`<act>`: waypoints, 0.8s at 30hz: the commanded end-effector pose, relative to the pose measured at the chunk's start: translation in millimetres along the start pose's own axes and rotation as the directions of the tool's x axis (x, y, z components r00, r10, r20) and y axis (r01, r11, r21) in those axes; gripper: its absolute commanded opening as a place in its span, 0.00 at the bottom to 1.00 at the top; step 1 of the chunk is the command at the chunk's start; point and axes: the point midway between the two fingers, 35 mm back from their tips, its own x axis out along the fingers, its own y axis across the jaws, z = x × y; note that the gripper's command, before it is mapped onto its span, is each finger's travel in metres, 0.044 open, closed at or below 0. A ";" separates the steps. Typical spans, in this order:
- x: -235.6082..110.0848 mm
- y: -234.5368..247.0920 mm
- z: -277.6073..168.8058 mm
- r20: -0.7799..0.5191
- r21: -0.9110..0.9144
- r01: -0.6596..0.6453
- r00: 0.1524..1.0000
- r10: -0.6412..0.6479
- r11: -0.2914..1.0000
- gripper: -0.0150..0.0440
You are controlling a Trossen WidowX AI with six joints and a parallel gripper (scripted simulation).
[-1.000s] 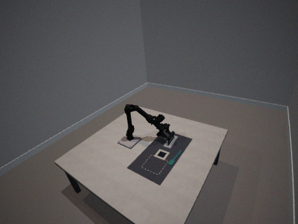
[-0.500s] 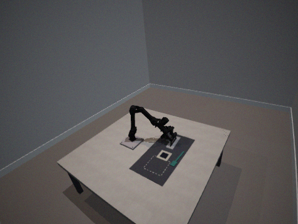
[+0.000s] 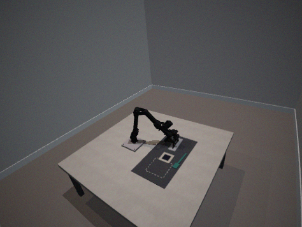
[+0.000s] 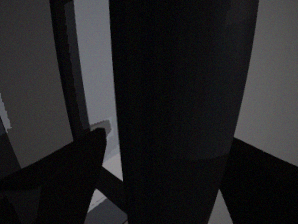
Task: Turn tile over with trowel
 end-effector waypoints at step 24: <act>1.1 -3.1 1.0 0.005 -0.002 0.007 1.000 -0.007 1.000 0.30</act>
